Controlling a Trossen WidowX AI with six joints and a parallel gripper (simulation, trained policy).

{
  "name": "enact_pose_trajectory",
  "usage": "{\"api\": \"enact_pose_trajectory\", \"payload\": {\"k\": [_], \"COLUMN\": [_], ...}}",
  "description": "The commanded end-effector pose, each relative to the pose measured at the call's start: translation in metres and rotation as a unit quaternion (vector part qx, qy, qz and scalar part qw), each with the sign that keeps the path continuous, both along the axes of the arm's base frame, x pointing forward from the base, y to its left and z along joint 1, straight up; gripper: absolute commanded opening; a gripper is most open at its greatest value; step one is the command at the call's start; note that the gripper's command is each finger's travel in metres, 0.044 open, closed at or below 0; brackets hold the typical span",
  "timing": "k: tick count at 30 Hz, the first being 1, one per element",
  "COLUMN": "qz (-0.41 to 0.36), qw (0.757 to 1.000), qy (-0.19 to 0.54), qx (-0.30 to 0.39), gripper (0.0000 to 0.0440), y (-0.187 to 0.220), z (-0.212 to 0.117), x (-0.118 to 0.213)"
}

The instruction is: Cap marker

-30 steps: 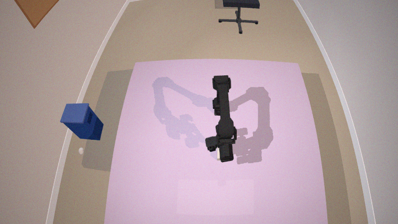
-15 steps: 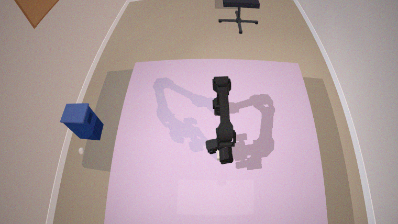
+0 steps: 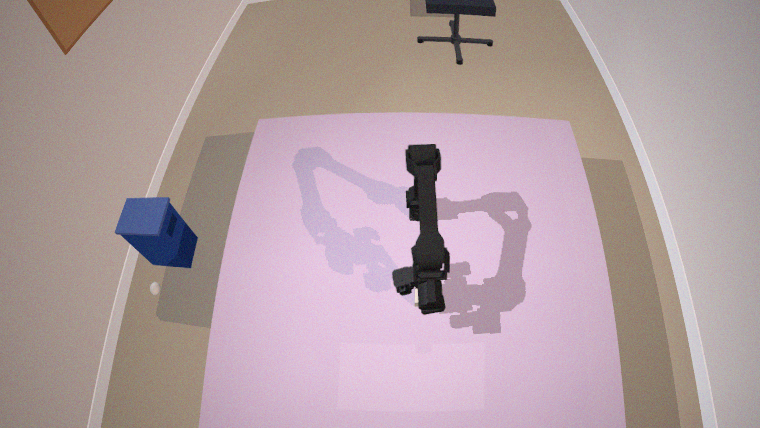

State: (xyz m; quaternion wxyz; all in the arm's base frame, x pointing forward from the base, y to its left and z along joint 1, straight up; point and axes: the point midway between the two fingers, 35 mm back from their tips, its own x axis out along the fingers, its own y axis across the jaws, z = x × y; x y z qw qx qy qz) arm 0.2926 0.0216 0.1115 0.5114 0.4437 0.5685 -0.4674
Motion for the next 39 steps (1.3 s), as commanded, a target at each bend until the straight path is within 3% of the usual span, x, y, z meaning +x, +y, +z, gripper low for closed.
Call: {"api": "enact_pose_trajectory", "payload": {"k": [1,39], "qz": [0.005,0.027], "qw": [1.0,0.999], "qy": [0.022,0.0], "qx": [0.001,-0.022], "gripper": [0.0037,0.0108], "y": [0.001,-0.009], "z": [-0.017,-0.021], "x": [-0.006,0.0]}}
